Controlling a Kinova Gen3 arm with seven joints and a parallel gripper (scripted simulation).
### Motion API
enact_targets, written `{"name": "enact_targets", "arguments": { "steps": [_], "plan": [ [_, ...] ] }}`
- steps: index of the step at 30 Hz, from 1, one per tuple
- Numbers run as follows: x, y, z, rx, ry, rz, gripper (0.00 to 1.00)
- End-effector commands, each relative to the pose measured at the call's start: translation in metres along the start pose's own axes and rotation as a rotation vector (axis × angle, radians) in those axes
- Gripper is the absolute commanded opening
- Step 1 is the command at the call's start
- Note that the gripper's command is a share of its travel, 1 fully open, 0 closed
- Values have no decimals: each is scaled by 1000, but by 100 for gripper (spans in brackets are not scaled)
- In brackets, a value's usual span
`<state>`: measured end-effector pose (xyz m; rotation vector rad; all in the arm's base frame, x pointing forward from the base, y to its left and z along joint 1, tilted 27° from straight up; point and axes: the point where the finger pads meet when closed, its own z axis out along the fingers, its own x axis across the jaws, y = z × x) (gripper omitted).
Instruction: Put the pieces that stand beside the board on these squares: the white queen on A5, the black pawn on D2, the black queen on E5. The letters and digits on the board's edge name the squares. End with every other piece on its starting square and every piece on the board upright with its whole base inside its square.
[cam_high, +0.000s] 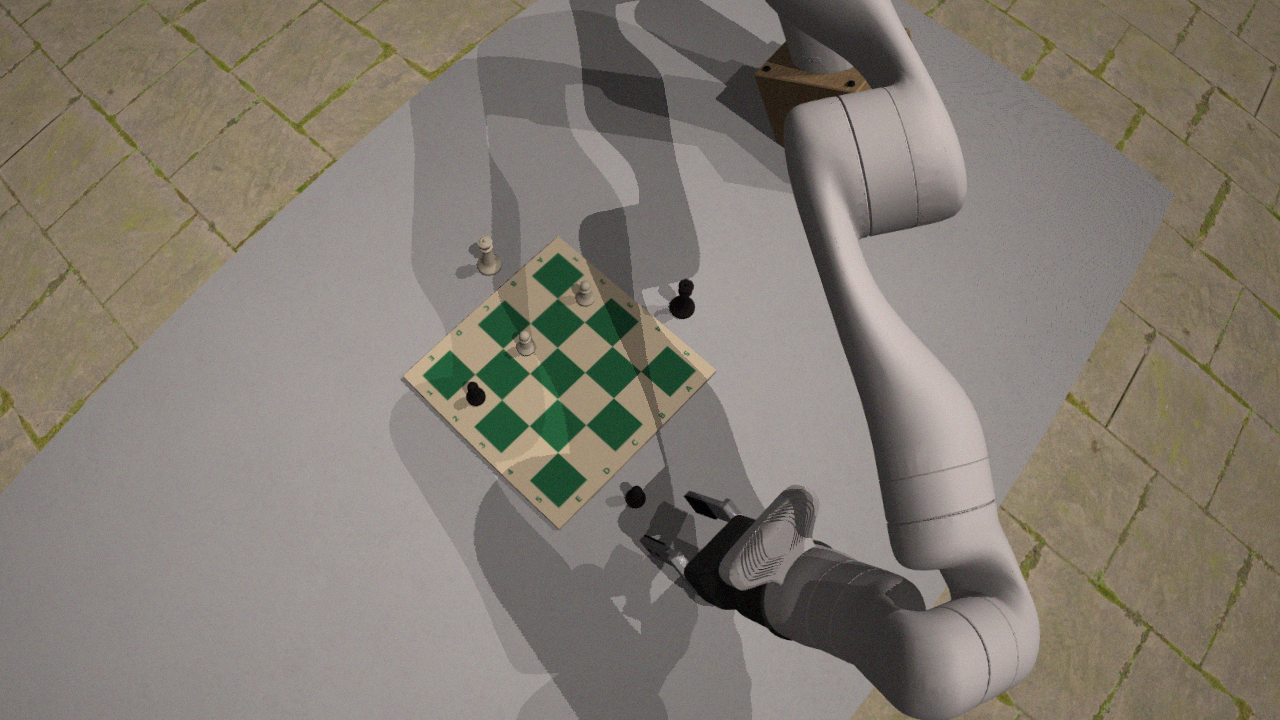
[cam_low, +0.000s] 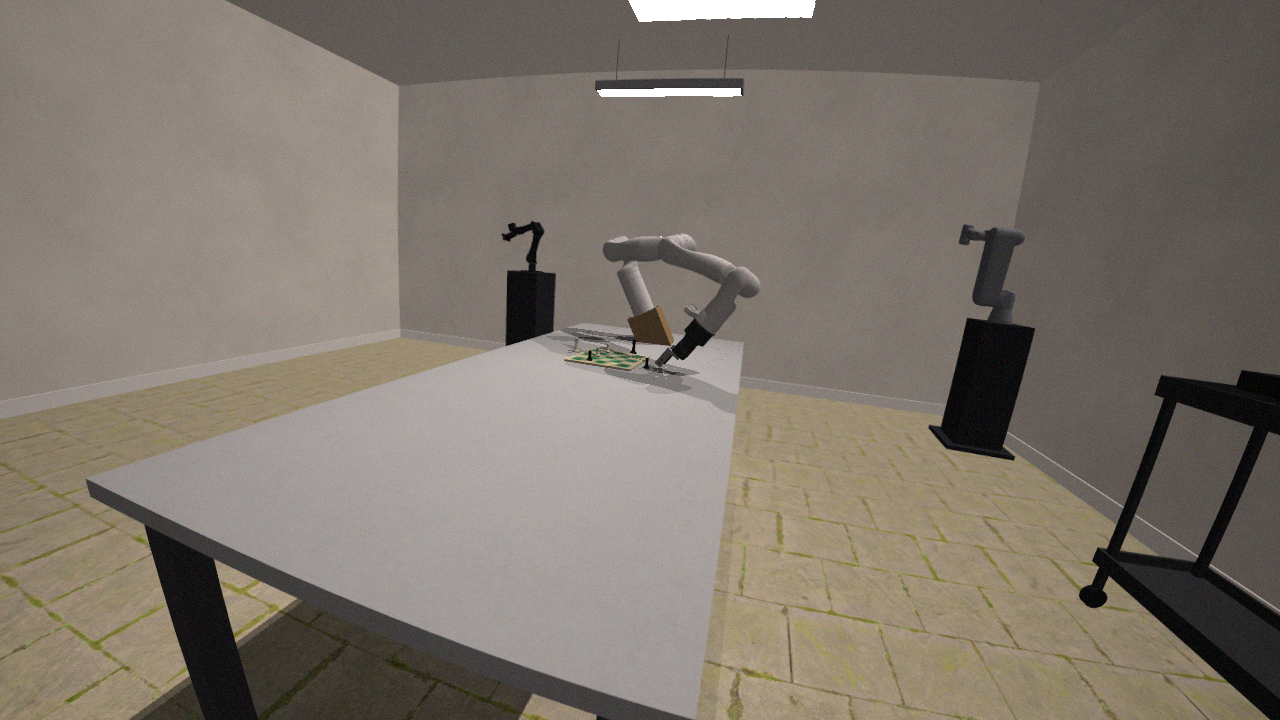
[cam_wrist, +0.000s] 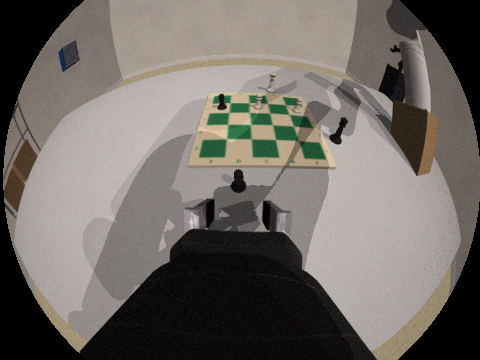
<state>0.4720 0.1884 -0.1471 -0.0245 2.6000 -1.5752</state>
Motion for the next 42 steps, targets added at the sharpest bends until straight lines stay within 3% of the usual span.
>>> {"name": "enact_targets", "arguments": {
  "steps": [1, 29, 34, 42],
  "plan": [
    [-1, 0, -2, -2, -2, 1, 100],
    [-1, -1, -3, -2, -1, 1, 100],
    [-1, -10, -16, -1, -1, 1, 100],
    [-3, -41, -61, -1, -1, 1, 100]
  ]
}}
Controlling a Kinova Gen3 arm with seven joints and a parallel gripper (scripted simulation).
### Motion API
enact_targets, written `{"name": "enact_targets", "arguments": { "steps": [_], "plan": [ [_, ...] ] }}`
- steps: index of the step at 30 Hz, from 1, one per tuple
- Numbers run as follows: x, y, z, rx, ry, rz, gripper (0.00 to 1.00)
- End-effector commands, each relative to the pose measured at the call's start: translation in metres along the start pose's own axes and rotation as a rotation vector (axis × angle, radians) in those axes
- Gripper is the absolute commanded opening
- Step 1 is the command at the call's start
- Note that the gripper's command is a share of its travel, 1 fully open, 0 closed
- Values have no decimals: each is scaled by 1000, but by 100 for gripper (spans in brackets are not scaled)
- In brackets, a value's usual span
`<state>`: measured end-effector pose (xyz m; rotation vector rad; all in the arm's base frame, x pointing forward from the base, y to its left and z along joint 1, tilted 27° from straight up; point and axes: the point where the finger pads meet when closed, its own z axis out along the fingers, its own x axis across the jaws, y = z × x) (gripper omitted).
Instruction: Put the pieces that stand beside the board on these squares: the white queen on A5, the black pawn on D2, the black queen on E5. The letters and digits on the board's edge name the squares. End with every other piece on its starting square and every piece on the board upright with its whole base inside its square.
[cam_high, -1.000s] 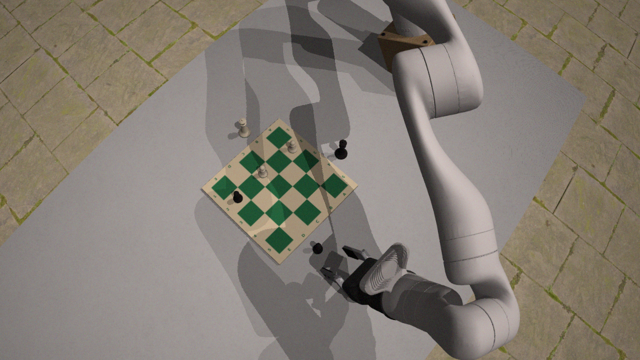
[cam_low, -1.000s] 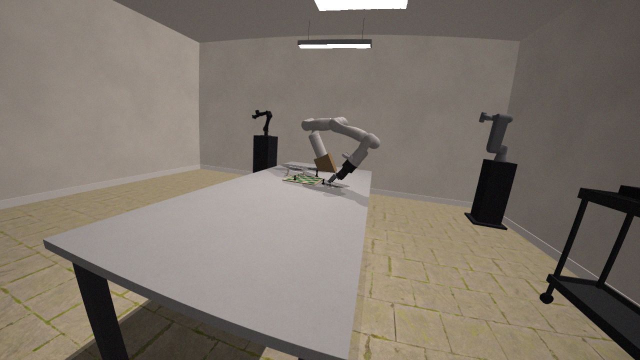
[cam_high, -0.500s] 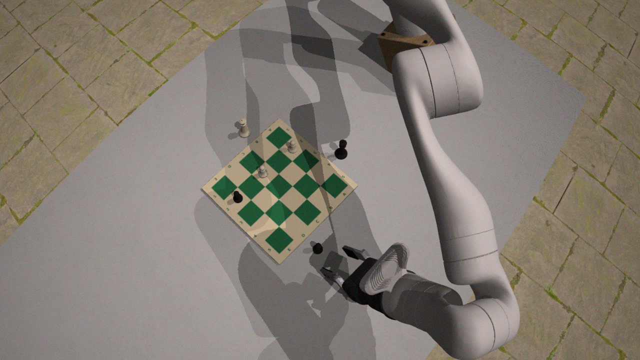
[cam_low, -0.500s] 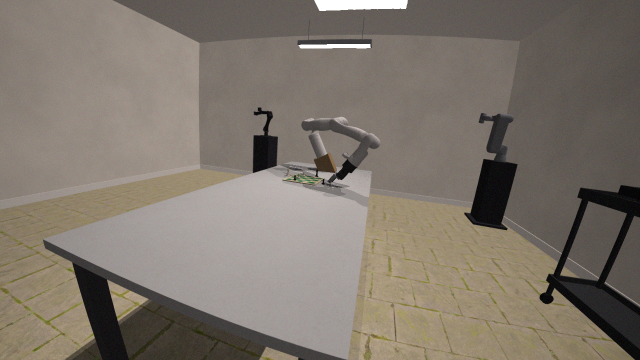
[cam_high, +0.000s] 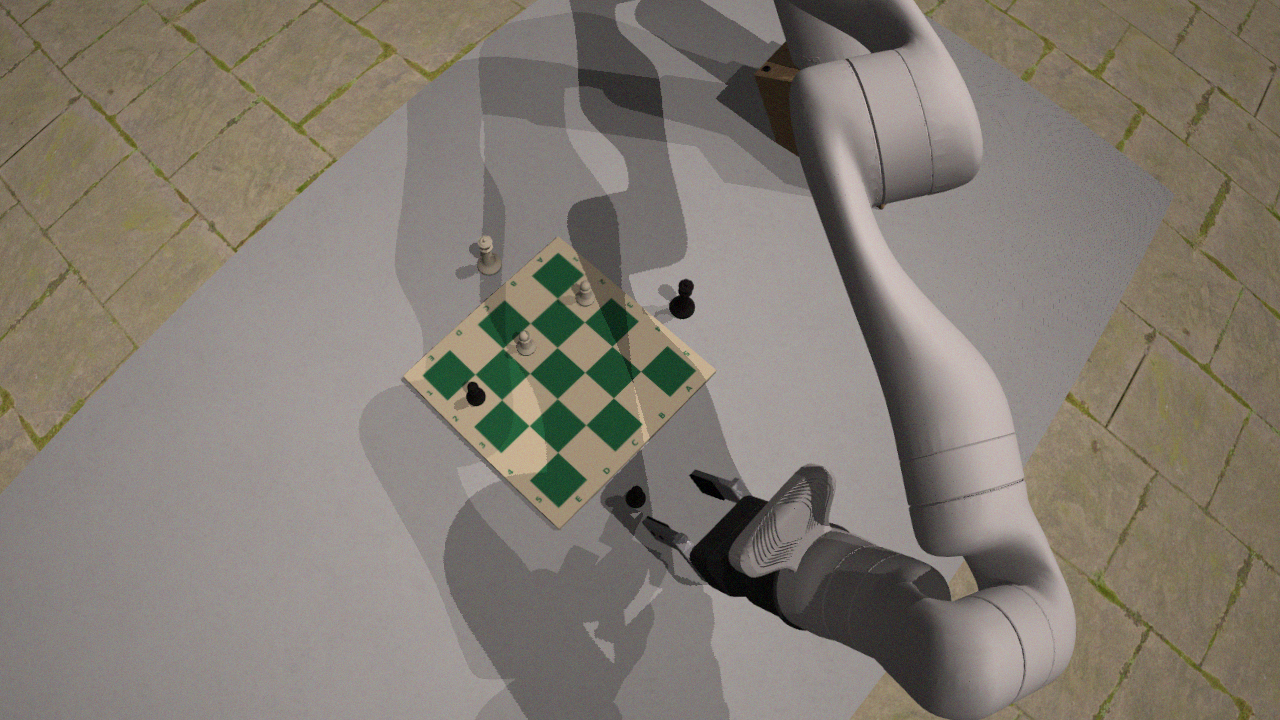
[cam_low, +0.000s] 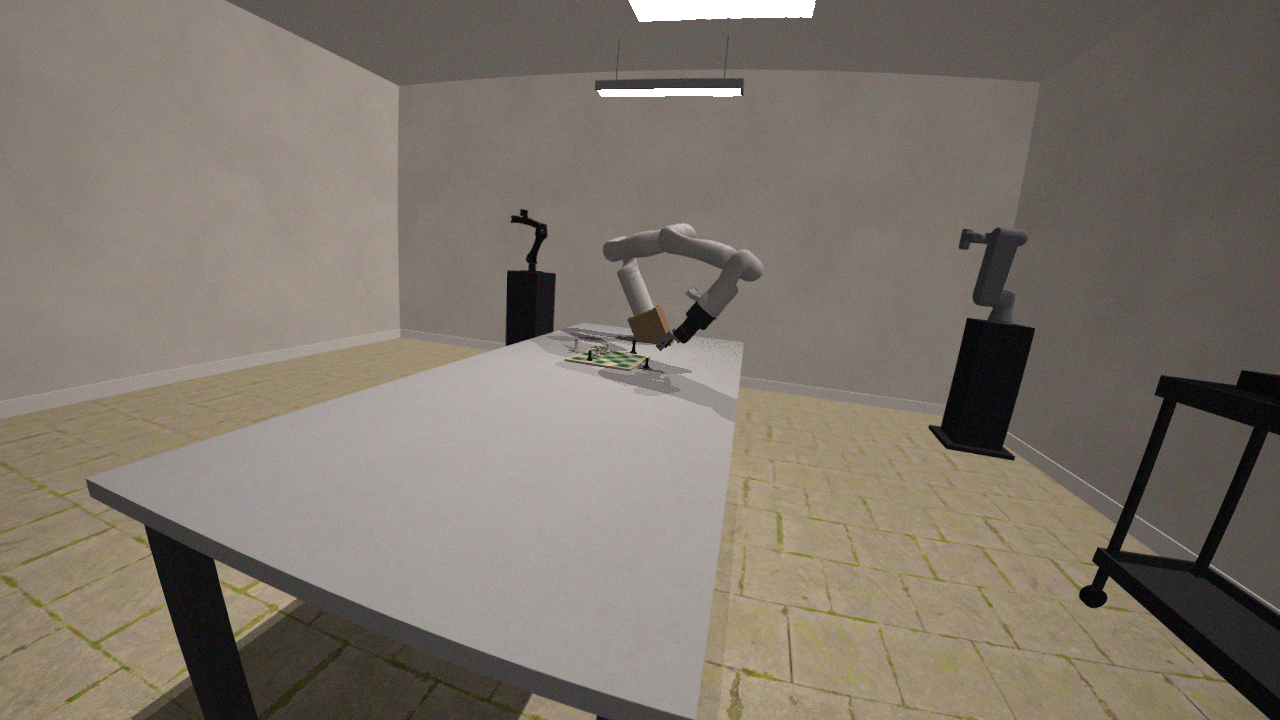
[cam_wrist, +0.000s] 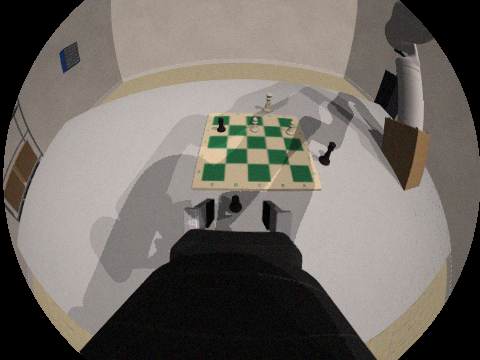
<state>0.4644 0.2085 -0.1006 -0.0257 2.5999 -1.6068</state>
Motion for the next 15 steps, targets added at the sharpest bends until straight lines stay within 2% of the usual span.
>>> {"name": "enact_targets", "arguments": {
  "steps": [1, 8, 15],
  "plan": [
    [-6, -12, -25, -19, -14, 11, 100],
    [-6, -19, -35, -19, -14, 11, 100],
    [-6, -20, -33, -17, -12, 11, 100]
  ]
}}
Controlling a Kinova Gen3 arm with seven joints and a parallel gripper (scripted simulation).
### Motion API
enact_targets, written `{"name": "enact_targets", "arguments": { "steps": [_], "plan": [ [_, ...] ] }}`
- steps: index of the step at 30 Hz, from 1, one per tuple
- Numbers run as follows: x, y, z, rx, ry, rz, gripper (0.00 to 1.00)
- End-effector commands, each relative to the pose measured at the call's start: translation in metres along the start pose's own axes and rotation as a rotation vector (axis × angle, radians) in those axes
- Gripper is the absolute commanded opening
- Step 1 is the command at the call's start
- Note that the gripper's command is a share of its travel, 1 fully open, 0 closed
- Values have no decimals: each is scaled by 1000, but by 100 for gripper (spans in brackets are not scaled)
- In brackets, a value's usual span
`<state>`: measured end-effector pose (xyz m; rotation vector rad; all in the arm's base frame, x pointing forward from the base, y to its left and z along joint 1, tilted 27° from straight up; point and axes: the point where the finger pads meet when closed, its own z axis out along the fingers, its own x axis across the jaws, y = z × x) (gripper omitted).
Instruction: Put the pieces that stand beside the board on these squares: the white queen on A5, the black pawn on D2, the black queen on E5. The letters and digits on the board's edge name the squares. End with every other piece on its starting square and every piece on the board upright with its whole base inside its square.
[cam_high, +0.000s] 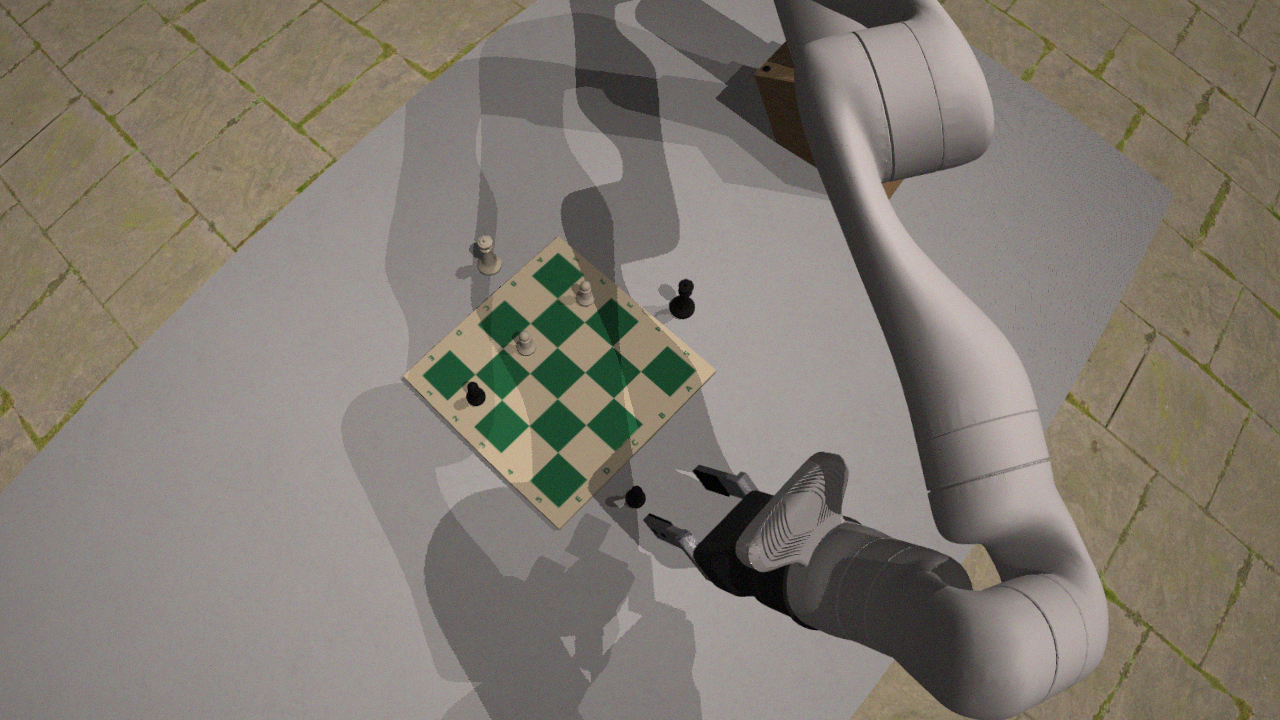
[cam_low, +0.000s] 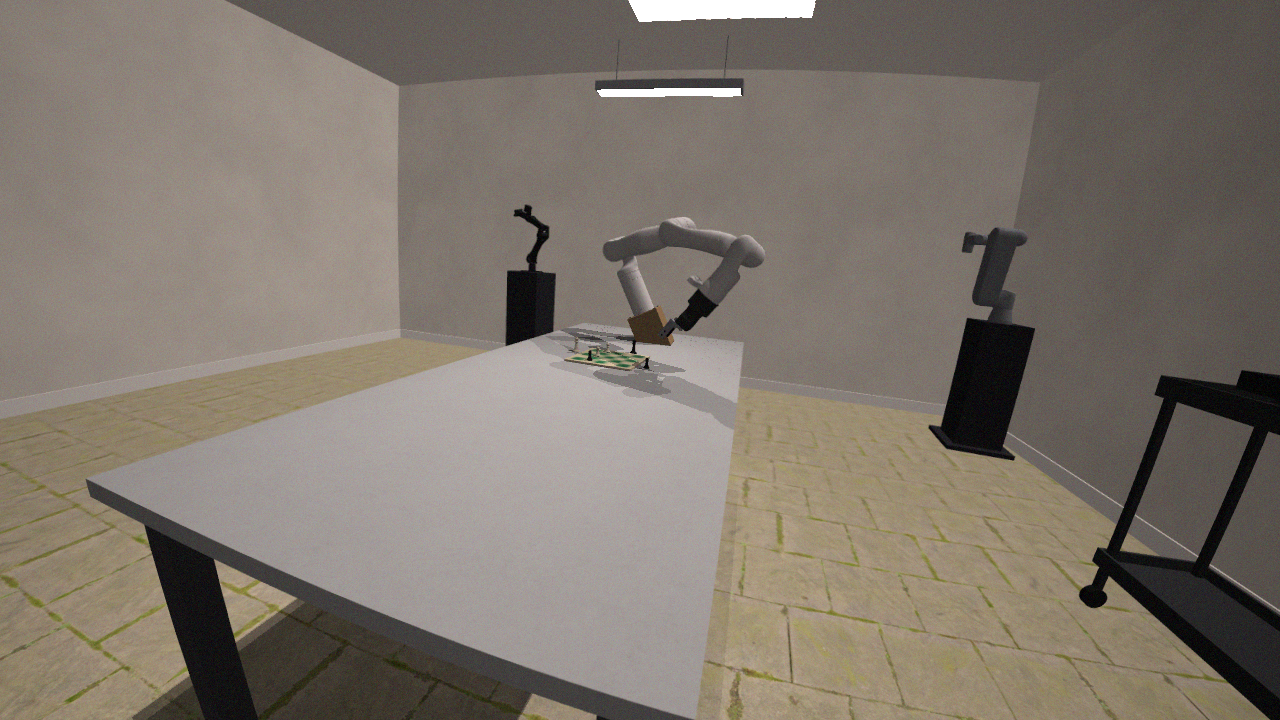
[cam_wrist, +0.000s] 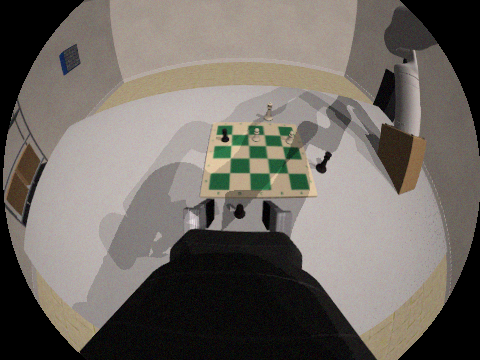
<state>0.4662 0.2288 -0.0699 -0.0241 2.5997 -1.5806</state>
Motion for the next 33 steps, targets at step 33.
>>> {"name": "enact_targets", "arguments": {
  "steps": [33],
  "plan": [
    [-65, -139, 56, -234, 45, 182, 100]
  ]
}}
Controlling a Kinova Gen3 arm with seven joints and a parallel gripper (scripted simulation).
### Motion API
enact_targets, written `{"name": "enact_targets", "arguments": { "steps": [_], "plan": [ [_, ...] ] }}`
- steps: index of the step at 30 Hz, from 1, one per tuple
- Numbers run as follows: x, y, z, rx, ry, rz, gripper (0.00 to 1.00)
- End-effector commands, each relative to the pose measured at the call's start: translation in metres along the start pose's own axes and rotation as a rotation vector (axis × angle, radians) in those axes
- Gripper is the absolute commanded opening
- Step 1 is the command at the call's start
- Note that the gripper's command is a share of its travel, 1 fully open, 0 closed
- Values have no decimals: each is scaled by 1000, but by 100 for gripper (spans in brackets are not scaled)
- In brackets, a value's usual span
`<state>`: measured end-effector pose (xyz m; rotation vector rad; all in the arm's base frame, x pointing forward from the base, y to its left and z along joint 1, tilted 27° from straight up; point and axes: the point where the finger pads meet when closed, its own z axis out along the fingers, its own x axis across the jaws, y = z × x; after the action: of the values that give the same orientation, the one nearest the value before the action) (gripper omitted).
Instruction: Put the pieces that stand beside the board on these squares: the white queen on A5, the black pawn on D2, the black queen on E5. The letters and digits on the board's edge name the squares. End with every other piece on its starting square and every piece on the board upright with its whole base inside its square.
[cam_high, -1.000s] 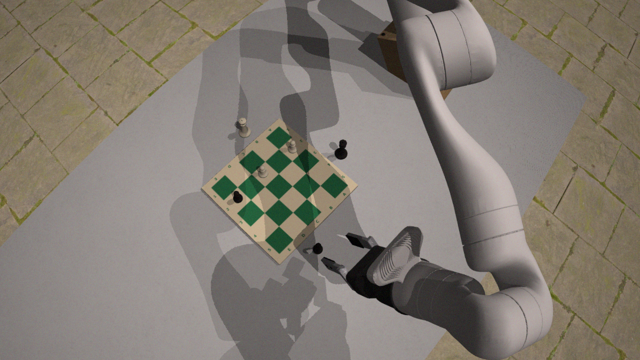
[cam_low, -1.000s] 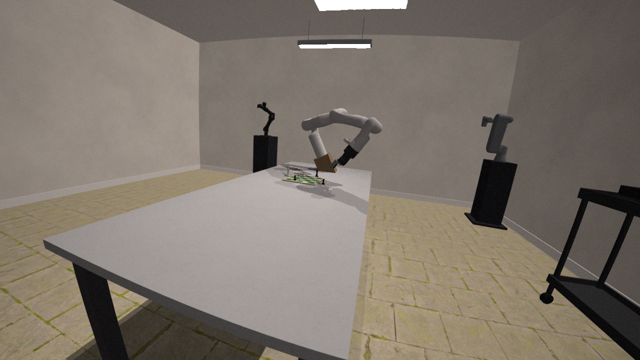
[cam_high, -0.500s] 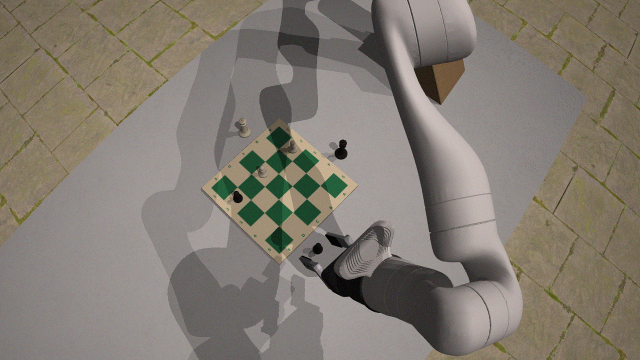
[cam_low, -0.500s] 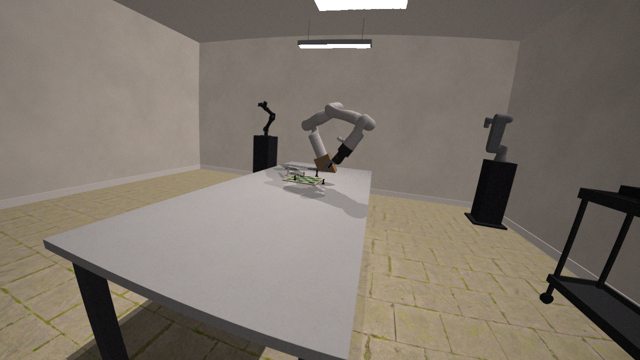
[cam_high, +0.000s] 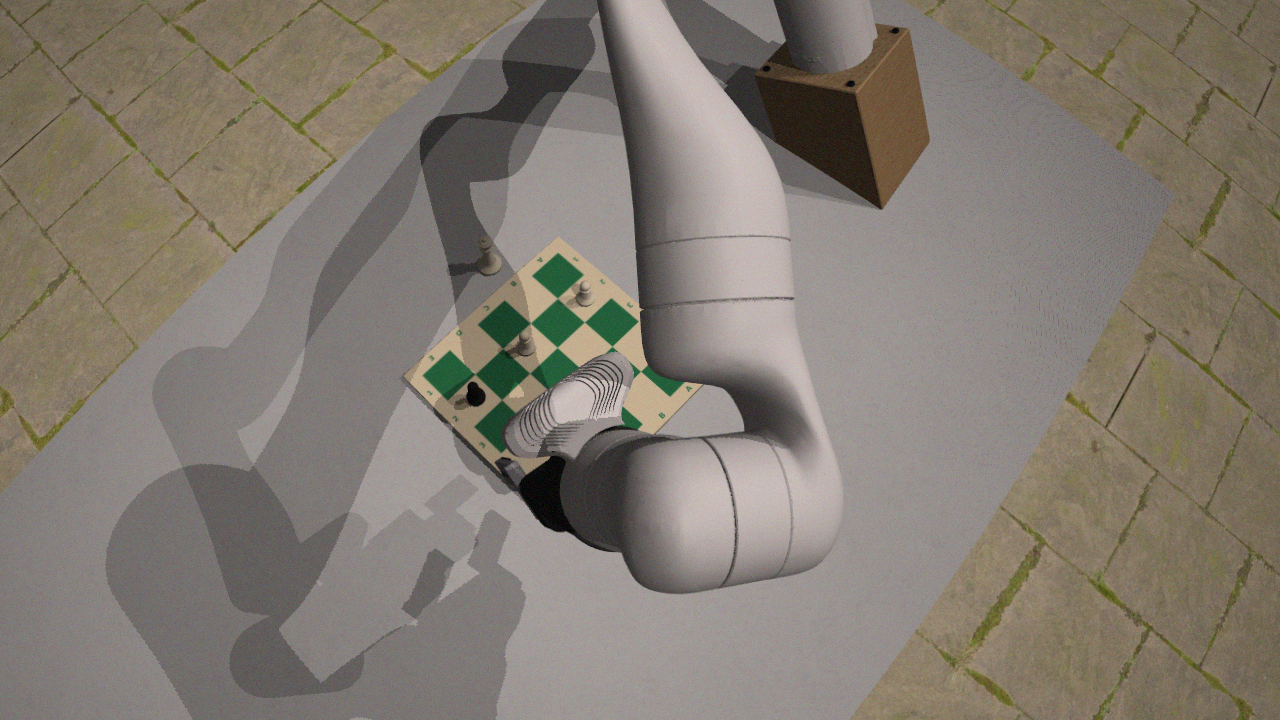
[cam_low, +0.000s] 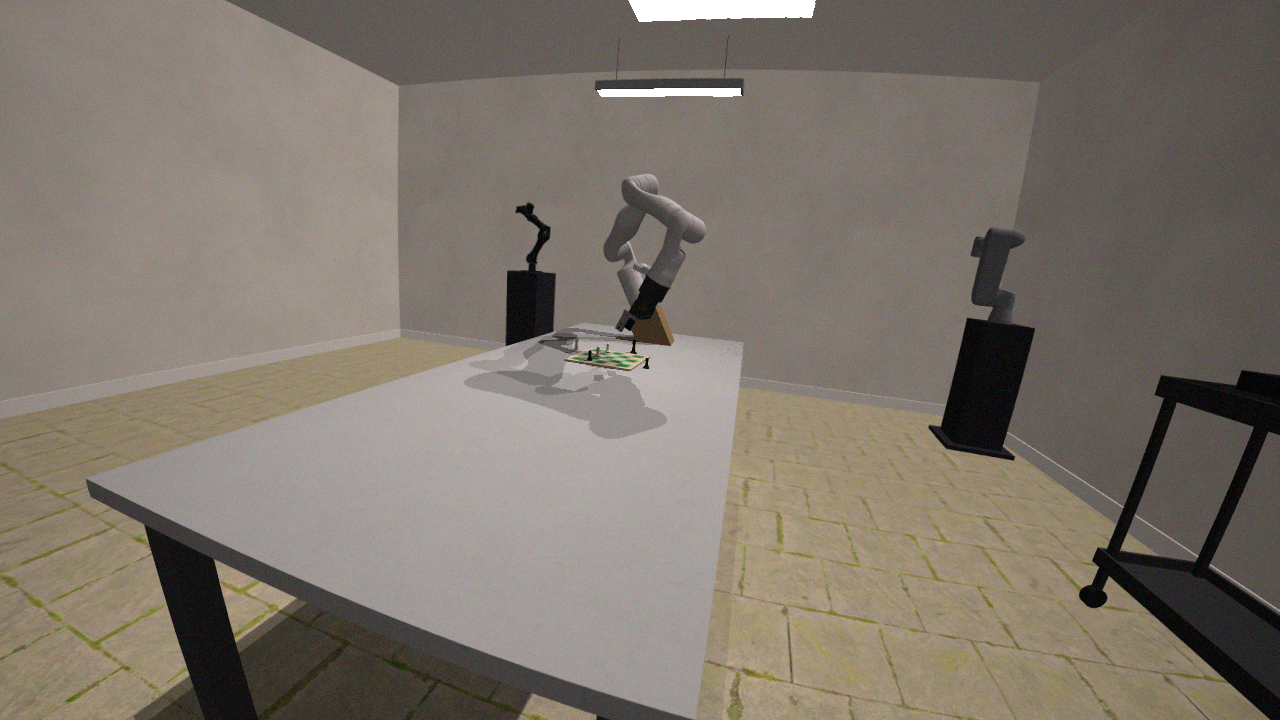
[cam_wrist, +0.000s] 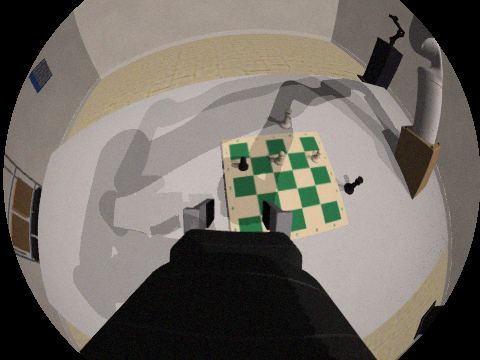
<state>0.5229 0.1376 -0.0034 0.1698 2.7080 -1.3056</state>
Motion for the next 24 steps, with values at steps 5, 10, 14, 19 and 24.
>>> {"name": "enact_targets", "arguments": {
  "steps": [5, 10, 14, 19, 24],
  "plan": [
    [-16, -66, 2, -94, 14, 82, 100],
    [-10, -103, 15, -155, 32, 134, 100],
    [4, -138, 28, -214, 52, 185, 100],
    [28, -174, 42, -282, 75, 246, 100],
    [43, -191, 49, -317, 87, 278, 100]
  ]
}}
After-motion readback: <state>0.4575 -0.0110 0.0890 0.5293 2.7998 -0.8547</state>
